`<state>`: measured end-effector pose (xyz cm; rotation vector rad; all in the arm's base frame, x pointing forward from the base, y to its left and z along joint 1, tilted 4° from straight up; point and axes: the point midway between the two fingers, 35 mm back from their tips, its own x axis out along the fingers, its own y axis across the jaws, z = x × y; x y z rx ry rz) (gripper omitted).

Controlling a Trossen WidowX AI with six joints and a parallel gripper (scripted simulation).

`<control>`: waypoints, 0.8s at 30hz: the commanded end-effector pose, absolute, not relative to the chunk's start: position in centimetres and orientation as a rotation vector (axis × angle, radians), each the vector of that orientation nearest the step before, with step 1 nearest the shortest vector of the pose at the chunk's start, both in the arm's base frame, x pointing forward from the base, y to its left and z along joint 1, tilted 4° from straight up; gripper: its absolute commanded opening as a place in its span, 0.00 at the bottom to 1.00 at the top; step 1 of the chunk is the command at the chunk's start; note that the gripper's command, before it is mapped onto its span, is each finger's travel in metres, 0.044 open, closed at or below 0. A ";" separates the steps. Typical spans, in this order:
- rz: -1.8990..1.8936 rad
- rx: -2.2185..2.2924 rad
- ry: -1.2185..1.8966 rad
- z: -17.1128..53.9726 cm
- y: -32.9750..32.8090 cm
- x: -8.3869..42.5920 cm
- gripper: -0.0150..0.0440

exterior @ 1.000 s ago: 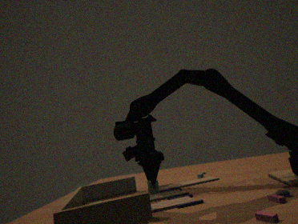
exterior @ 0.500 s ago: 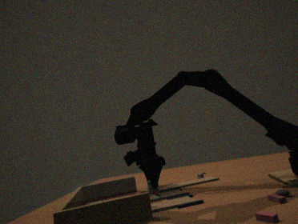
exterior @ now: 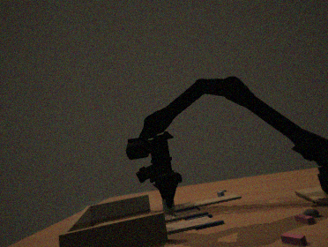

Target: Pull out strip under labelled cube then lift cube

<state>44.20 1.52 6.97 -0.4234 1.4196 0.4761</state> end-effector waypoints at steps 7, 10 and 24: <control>0.478 -0.430 1.418 8.5 1.2 42.0 0.25; 0.476 -0.428 1.422 9.3 1.2 40.7 0.25; 0.472 -0.423 1.432 10.6 1.0 37.4 0.25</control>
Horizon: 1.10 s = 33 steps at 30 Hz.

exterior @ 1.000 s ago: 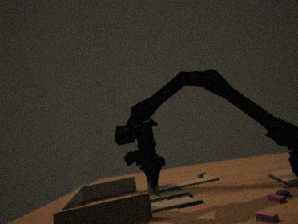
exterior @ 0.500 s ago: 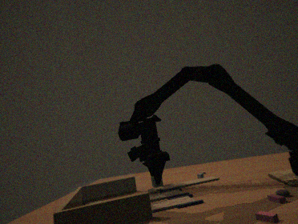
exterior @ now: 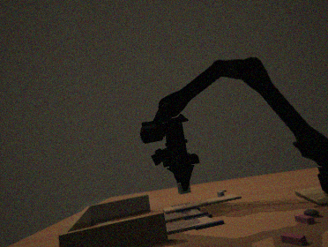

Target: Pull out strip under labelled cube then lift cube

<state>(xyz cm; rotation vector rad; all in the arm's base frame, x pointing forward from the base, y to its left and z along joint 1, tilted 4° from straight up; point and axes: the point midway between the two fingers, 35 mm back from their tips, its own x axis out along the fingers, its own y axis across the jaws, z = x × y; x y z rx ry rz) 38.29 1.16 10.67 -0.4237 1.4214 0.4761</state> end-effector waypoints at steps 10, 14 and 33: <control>0.472 -0.423 1.434 10.5 0.9 34.0 0.25; 0.473 -0.422 1.435 10.3 0.8 32.5 0.25; 0.473 -0.422 1.437 13.1 0.6 29.6 0.25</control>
